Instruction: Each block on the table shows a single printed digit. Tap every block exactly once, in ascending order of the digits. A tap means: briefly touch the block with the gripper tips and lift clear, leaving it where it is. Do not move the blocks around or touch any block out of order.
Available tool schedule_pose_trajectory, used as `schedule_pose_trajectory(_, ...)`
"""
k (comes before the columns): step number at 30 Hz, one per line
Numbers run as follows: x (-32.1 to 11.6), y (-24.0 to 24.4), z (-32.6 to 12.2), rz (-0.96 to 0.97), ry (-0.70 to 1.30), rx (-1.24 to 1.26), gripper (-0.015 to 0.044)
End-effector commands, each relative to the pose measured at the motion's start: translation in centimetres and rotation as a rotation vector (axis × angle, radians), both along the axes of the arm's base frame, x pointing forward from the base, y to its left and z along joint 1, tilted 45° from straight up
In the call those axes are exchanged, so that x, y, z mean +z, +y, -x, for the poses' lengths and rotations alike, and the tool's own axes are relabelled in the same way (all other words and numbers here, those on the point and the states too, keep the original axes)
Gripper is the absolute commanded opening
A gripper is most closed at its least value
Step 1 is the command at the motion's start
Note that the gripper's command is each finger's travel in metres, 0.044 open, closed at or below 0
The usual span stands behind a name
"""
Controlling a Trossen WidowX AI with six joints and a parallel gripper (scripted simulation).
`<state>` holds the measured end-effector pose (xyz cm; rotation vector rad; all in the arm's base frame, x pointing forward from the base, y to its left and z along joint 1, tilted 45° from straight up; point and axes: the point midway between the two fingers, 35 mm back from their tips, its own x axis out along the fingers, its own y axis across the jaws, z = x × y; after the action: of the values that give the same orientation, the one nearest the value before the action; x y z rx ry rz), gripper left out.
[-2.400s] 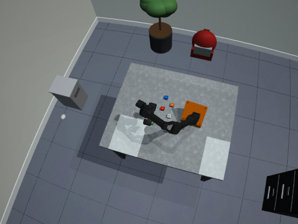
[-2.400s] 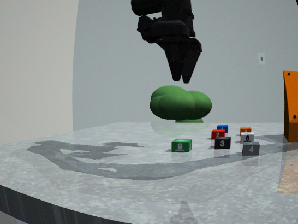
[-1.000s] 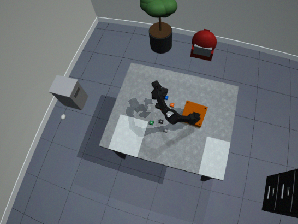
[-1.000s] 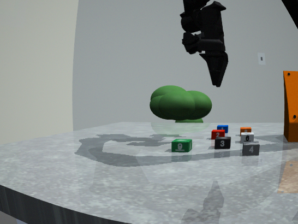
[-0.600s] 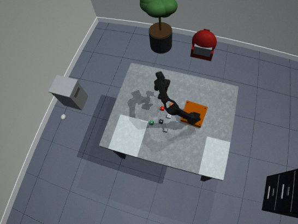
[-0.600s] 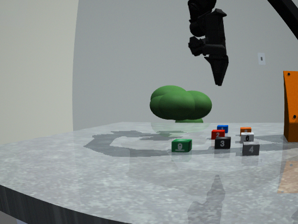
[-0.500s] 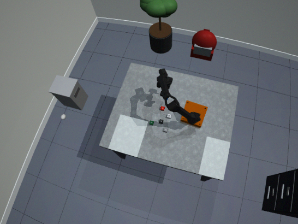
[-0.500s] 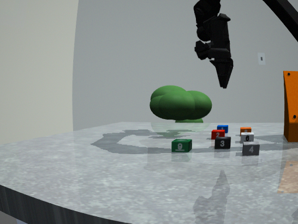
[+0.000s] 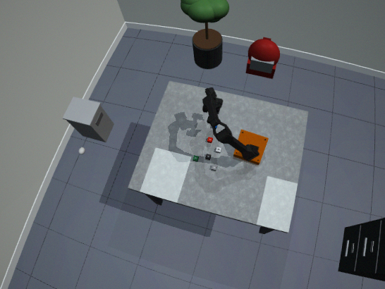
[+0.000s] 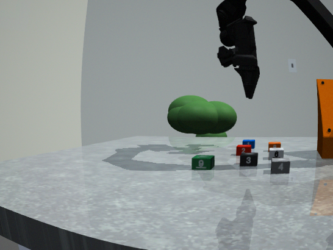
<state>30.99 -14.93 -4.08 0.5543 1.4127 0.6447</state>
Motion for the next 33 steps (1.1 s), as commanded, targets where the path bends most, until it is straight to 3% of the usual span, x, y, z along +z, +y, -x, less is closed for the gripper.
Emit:
schedule_pose_trajectory(1,-0.1,0.0,0.1,0.0,0.003,0.007,0.04)
schedule_pose_trajectory(6,-0.1,0.0,0.1,0.0,0.003,0.007,0.04)
schedule_pose_trajectory(13,-5.7,5.6,-0.2,-0.003,0.001,0.007,0.0216)
schedule_pose_trajectory(21,-5.8,5.8,-0.2,-0.003,0.001,0.007,0.002)
schedule_pose_trajectory(33,-6.2,6.1,-0.3,-0.003,0.001,0.007,0.002)
